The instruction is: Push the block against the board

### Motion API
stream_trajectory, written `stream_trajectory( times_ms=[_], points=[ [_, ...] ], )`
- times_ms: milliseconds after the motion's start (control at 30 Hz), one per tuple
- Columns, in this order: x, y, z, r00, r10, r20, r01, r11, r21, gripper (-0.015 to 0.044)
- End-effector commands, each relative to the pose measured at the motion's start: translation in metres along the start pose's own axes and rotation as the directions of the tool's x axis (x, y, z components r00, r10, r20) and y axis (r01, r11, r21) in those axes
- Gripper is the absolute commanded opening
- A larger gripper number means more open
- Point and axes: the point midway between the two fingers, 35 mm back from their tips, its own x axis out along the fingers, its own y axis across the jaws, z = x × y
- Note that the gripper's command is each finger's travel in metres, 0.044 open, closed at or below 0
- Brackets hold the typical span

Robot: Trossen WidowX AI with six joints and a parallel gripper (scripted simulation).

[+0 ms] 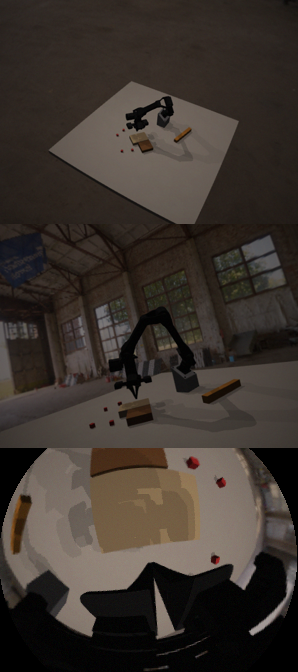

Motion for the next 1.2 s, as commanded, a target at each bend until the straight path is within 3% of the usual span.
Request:
stream_trajectory(
  times_ms=[0, 1167],
  points=[
    [0.025, 0.011, -0.001, 0.999, 0.033, 0.001, -0.033, 0.999, 0.007, 0.0000],
    [0.025, 0.008, 0.026, 1.000, 0.031, -0.001, -0.031, 1.000, 0.007, 0.0000]
  ],
)
